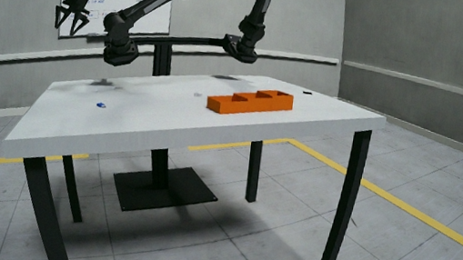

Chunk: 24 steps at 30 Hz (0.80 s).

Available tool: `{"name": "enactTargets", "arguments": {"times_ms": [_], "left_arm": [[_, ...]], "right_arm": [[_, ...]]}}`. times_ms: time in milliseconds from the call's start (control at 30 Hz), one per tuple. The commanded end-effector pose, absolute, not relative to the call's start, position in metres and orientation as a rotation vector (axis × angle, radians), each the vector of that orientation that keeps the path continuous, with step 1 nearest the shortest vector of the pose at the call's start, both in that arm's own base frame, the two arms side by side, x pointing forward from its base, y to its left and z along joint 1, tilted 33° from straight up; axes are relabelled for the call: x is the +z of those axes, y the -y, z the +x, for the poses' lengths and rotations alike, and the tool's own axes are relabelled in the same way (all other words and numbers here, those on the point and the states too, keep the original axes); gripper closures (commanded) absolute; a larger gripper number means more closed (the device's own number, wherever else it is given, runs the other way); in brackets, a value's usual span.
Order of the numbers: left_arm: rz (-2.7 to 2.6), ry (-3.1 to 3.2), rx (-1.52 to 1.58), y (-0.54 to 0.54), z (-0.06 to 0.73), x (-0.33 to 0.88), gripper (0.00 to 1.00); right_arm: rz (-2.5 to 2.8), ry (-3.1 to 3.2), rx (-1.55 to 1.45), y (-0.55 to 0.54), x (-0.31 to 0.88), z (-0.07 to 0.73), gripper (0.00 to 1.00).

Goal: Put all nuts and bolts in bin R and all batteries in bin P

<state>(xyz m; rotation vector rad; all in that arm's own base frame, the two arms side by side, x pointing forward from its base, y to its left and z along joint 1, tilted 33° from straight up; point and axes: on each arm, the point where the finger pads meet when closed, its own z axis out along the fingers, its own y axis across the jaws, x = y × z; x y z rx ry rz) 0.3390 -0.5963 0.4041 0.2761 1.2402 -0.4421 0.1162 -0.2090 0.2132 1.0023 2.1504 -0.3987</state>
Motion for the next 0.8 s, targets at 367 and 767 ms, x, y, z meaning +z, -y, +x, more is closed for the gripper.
{"name": "enactTargets", "arguments": {"times_ms": [367,767], "left_arm": [[0.270,-1.233,-0.452,0.596,0.336,0.411,0.00],[0.270,-1.233,-0.452,0.596,0.336,0.411,0.00]], "right_arm": [[1.148,-2.127,-0.444,0.212,0.316,0.098,0.00],[1.255,-2.134,-0.466,0.202,0.377,0.084,0.00]]}}
